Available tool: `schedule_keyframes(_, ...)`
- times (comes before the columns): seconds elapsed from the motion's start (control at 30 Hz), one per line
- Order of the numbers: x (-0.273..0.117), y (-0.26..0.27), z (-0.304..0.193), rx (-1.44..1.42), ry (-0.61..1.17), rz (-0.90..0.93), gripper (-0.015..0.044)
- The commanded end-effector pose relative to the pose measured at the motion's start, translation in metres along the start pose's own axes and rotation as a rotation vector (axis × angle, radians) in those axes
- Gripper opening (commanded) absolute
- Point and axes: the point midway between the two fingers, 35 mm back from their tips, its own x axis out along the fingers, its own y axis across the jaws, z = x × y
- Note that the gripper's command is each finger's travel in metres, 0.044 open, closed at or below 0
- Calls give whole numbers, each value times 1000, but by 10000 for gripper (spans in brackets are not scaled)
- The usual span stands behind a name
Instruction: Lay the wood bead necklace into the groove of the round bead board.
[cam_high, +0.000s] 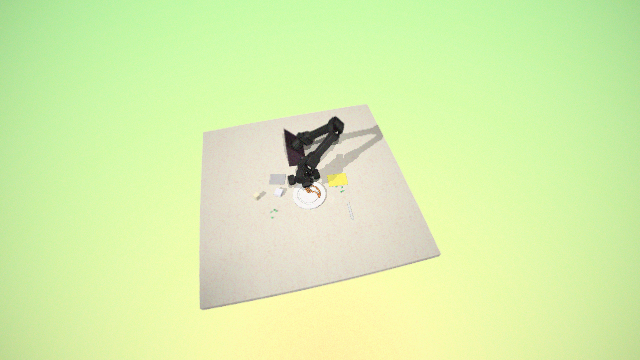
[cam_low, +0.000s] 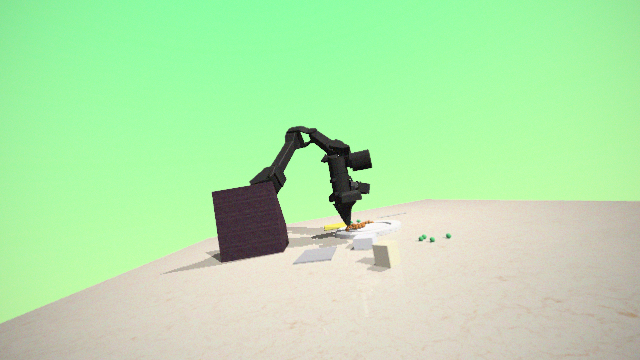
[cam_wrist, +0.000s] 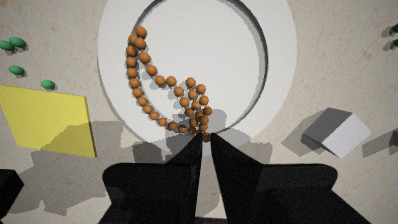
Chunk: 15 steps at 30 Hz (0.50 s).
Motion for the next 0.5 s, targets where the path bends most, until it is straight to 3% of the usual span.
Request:
schedule_keyframes(0.0,0,-2,-3,-4,0,-2,0)
schedule_keyframes(0.47,16,-2,-3,-4,0,-1,0)
